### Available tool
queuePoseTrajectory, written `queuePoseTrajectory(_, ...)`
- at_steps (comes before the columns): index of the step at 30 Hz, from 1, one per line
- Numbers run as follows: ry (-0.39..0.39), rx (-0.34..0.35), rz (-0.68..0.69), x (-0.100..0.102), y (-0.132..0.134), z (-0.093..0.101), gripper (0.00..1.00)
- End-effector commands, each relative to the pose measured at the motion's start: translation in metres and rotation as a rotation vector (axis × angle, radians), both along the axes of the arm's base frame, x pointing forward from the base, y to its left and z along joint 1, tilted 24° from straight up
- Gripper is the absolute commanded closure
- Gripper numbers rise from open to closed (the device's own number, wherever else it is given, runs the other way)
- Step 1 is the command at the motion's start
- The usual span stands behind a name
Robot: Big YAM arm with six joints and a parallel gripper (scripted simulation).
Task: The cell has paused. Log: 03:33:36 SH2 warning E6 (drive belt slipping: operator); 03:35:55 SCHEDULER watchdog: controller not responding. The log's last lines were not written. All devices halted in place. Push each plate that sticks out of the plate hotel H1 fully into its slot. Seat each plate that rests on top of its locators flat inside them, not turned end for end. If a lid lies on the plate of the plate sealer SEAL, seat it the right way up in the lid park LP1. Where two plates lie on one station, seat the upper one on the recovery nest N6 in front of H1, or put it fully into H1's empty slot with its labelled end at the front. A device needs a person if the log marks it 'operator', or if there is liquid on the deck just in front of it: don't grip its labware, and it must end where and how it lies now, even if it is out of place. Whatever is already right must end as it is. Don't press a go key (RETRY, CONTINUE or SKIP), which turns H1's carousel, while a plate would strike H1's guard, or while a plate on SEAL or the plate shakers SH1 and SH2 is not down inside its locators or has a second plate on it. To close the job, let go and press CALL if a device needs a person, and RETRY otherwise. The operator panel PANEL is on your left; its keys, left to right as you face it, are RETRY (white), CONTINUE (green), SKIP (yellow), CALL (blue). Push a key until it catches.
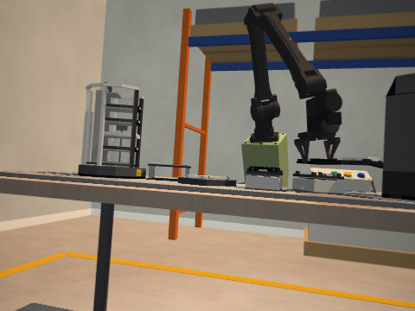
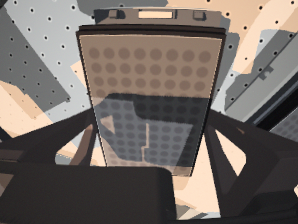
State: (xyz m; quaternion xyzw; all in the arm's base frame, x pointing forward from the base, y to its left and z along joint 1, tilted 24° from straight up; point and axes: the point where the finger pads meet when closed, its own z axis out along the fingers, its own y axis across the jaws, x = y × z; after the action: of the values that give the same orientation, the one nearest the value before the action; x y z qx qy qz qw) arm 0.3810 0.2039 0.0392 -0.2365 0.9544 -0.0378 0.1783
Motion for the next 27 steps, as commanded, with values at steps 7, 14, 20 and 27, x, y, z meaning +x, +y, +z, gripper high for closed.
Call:
queuePoseTrajectory(7, -0.017, 0.012, 0.002, 0.008, 0.005, 0.007, 0.16)
queuePoseTrajectory(14, -0.013, 0.01, 0.0, 0.013, 0.002, -0.001, 0.16)
queuePoseTrajectory(20, -0.008, 0.007, -0.002, 0.012, 0.0, -0.006, 0.16)
queuePoseTrajectory(27, -0.005, 0.005, 0.006, 0.01, 0.002, -0.009, 0.16)
